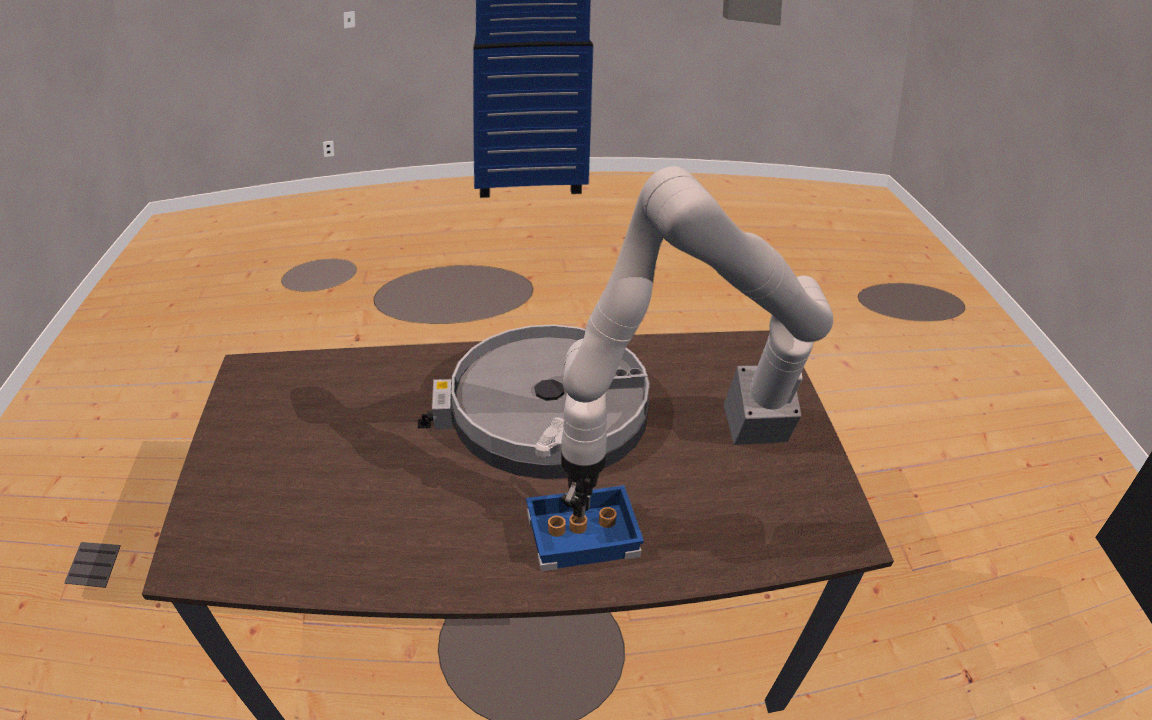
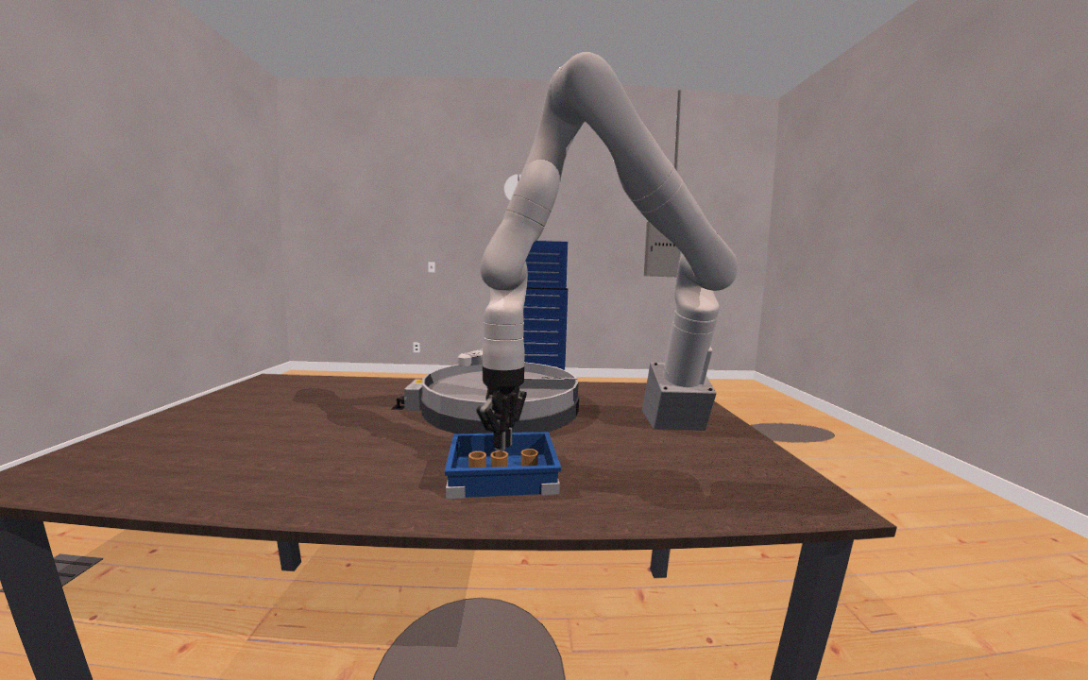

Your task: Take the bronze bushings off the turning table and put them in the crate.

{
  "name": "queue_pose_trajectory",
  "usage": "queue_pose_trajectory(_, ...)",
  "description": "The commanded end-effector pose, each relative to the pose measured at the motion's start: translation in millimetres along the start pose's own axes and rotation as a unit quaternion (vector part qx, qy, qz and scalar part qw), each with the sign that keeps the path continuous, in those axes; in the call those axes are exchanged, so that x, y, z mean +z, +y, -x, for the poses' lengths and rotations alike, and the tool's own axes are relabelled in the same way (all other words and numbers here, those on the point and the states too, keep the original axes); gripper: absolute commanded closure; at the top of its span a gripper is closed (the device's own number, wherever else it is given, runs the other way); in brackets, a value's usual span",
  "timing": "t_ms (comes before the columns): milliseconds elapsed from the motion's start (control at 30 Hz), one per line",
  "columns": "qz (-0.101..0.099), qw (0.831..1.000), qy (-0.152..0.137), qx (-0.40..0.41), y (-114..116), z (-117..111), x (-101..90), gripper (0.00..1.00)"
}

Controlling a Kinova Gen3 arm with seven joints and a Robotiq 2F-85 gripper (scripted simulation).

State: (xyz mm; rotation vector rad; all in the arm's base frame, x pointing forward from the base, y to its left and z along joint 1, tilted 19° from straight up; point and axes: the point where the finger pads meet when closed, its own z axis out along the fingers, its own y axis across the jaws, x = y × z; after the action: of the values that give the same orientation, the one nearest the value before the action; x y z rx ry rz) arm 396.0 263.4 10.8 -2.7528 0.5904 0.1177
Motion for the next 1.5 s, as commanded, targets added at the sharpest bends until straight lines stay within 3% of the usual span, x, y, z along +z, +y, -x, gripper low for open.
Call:
queue_pose_trajectory(0, -0.001, 1.000, 0.001, 0.000, 0, -1, -0.8, 0.84)
queue_pose_trajectory(33, -0.001, 1.000, 0.001, 0.000, 0, -1, -0.8, 0.84)
queue_pose_trajectory(200, -0.001, 1.000, 0.001, 0.000, 0, 0, -51.1, 0.84)
queue_pose_trajectory(600, -0.001, 1.000, 0.001, 0.000, 0, 0, -51.1, 0.84)
queue_pose_trajectory(767, 0.000, 1.000, 0.000, 0.000, 0, 0, -100.9, 0.84)
queue_pose_trajectory(1467, 0.000, 1.000, 0.000, 0.000, 0, 0, -100.3, 0.84)
